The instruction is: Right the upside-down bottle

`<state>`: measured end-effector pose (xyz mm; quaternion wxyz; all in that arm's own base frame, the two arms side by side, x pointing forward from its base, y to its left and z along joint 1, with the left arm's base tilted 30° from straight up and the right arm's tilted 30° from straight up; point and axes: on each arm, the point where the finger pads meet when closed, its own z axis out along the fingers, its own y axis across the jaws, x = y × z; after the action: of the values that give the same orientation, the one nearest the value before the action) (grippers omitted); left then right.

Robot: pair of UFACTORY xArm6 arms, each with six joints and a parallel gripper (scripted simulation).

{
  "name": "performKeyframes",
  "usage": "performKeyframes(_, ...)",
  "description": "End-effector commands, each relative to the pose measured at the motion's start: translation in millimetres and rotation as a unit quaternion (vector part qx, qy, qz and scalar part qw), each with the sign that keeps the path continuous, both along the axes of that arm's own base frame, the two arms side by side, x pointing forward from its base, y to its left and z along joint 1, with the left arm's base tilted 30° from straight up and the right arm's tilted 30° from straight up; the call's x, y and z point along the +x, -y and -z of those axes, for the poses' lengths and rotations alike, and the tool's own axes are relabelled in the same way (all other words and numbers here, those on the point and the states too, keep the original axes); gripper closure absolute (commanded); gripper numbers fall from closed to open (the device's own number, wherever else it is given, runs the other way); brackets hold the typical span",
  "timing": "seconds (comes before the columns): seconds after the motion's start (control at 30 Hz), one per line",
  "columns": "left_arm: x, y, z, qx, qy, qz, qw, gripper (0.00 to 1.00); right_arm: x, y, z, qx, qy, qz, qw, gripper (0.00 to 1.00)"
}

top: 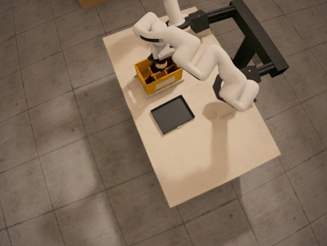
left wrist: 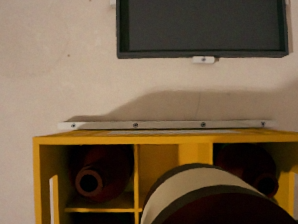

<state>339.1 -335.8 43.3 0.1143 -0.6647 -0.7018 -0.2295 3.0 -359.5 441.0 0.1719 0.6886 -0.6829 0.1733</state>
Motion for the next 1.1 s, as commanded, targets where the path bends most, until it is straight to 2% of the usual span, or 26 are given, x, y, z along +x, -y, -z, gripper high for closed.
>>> performKeyframes(0.0,0.1,1.4,-2.0,-0.002,0.001,0.0,1.0,0.24,0.0,0.1,-1.9,-0.002,0.0,0.0,1.0,0.0)
performKeyframes(0.8,3.6,-5.7,-6.4,0.002,-0.011,0.023,1.0,0.24,0.0,0.1,-1.9,-0.002,0.0,0.0,1.0,0.0)
performKeyframes(1.07,9.0,-16.5,-13.2,0.009,-0.034,0.065,0.997,0.24,0.0,0.1,-1.9,-0.002,0.0,0.0,1.0,0.0)
